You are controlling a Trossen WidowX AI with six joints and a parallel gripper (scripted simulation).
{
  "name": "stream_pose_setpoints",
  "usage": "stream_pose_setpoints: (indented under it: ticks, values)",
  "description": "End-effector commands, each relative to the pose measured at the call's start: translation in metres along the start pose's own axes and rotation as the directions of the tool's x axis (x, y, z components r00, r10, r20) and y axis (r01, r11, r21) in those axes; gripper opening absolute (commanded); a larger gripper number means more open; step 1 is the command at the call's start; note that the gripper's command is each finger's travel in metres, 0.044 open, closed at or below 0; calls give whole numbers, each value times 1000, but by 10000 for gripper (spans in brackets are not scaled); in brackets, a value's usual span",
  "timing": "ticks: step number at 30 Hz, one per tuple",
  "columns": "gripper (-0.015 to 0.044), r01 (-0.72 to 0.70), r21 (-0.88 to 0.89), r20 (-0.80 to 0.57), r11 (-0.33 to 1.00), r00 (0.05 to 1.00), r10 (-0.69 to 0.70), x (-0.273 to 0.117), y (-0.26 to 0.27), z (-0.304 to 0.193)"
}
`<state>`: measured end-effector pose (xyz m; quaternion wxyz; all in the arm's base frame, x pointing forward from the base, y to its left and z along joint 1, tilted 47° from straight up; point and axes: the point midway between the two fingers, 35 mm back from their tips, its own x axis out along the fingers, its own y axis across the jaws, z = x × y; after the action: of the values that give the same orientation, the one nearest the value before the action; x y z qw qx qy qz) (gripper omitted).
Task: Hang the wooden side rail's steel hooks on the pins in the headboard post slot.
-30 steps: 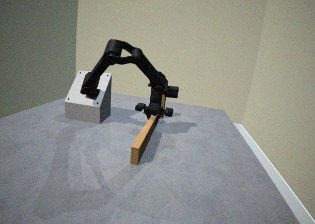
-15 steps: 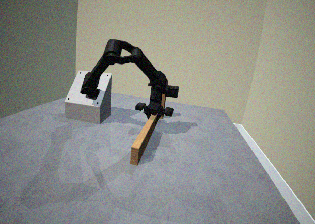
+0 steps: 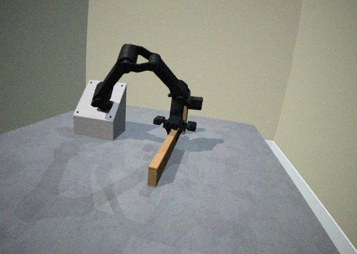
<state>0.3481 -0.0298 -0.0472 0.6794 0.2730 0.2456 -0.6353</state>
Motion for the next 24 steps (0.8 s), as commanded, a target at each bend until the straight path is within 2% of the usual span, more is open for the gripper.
stream_pose_setpoints:
  ticks: [1, 24]
  values:
    - [0, -16, 6, -3, 1000, 1000, 16, -6, 3, -2]
    - [0, -16, 6, -4, 1000, 1000, 16, -10, 3, -2]
